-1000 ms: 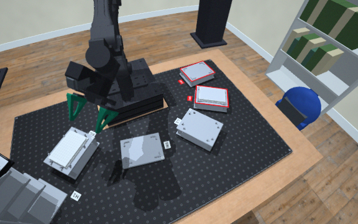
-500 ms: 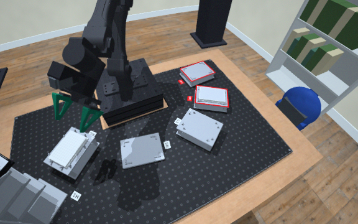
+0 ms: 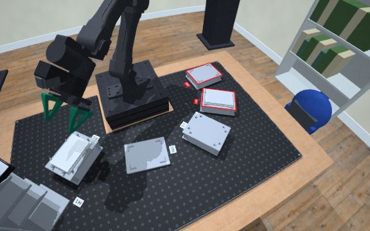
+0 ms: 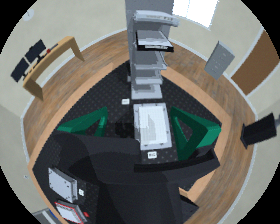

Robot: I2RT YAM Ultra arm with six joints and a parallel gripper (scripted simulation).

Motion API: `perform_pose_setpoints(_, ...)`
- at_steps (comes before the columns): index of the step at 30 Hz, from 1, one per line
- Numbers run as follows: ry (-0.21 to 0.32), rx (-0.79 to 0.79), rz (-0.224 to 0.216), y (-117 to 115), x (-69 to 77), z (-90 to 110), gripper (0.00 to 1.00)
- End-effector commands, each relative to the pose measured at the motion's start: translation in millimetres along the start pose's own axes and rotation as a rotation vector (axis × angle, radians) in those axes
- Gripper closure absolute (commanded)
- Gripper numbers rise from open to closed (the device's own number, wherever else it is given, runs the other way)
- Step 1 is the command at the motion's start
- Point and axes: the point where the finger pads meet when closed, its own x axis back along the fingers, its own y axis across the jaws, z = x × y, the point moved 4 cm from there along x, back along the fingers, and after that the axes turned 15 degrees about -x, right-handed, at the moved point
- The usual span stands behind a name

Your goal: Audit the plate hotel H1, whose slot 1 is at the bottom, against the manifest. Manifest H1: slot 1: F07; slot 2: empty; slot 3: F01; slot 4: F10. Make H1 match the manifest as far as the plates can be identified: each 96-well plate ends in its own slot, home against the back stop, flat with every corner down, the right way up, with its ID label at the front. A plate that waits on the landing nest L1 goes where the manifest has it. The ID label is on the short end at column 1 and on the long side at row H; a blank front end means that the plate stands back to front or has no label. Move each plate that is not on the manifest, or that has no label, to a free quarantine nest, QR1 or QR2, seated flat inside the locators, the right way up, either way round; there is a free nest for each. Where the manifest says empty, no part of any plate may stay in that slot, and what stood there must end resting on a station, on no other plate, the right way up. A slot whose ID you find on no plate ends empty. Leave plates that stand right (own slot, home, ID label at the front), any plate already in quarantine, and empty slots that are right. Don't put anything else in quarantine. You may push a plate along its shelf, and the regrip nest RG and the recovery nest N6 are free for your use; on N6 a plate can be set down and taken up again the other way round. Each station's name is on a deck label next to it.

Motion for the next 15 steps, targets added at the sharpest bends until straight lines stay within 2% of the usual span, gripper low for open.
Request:
perform_pose_setpoints(1,-0.012,0.025,-0.049,-0.1,0.1,-7.5,0.0)
perform_pose_setpoints(15,-0.012,0.028,-0.047,-37.3,-6.4,-21.5,0.0)
